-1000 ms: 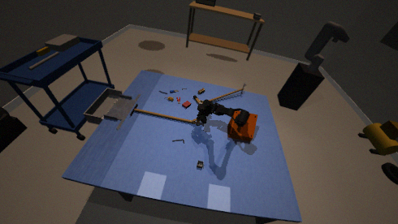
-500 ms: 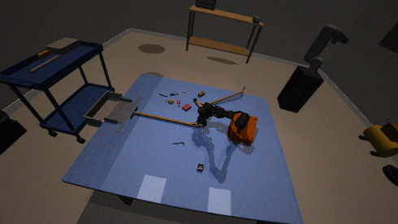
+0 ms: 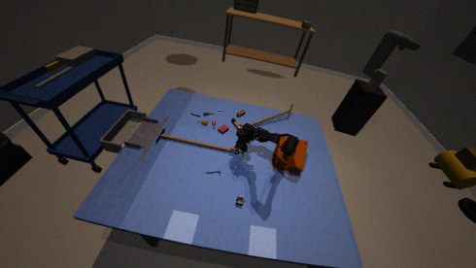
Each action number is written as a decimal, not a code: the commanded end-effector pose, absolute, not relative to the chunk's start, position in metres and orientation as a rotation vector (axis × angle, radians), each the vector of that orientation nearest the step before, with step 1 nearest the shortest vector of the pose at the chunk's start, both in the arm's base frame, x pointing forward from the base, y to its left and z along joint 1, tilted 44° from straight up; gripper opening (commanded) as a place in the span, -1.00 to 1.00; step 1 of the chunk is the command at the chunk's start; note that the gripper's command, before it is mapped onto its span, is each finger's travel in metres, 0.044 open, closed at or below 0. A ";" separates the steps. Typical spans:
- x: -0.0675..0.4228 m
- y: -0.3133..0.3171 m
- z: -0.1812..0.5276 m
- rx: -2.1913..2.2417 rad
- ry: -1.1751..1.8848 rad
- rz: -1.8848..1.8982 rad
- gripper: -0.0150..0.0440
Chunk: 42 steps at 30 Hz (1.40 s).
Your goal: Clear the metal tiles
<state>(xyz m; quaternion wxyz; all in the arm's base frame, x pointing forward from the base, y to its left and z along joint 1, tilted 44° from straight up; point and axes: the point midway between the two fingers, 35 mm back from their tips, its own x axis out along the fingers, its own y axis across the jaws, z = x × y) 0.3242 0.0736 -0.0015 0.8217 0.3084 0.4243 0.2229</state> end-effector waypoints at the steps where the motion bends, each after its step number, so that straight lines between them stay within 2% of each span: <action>1: 0.324 0.074 -0.001 0.656 0.903 0.474 -0.49; 37: 0.322 0.068 -0.008 0.650 0.906 0.481 -0.49; 42: 0.321 0.071 -0.005 0.658 0.911 0.486 -0.05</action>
